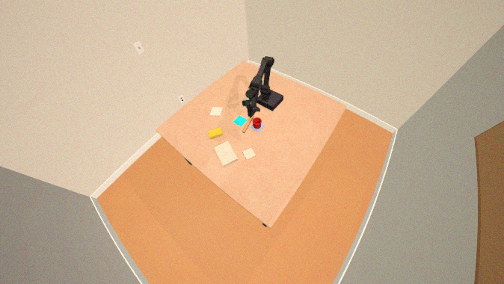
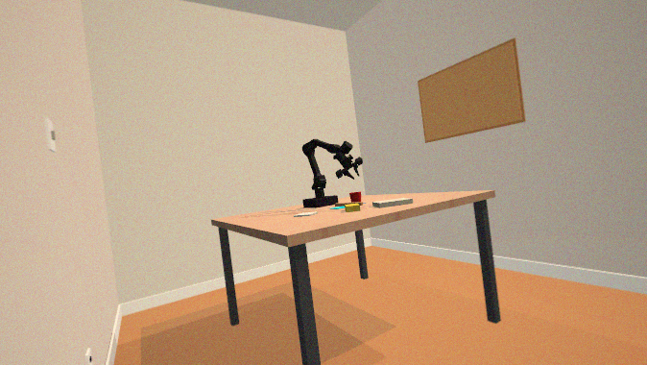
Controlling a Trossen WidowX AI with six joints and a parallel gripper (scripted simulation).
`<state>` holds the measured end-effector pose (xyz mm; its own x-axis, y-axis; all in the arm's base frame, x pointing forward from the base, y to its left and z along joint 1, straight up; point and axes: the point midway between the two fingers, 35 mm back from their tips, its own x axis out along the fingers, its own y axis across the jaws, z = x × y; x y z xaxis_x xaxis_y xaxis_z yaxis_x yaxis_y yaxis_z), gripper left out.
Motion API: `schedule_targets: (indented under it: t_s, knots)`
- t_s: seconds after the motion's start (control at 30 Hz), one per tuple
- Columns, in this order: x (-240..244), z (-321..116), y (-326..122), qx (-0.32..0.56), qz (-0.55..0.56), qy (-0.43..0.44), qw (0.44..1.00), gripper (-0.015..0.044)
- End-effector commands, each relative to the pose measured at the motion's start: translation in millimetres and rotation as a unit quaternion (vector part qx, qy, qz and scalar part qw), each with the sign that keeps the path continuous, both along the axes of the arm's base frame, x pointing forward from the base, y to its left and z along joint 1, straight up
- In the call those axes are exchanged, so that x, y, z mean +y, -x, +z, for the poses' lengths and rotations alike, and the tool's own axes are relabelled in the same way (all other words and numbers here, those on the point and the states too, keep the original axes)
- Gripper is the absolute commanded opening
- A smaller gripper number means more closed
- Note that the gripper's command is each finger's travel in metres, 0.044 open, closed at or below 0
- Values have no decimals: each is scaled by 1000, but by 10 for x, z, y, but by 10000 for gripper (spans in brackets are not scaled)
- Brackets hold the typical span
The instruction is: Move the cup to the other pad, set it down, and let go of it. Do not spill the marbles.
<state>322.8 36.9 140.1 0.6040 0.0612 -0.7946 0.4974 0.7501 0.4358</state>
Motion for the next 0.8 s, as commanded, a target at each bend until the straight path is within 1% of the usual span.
schedule_targets:
  t_s: [0.0, 0.07, 0.43, 0.77]
  knots:
    - [152, -584, 573, 282, -198, -49, 937, 148]
    - [160, -619, 653, 311, -225, -45, 923, 148]
    - [181, -628, 675, 311, -225, -45, 923, 148]
    - [186, -773, 661, 311, -225, -45, 923, 148]
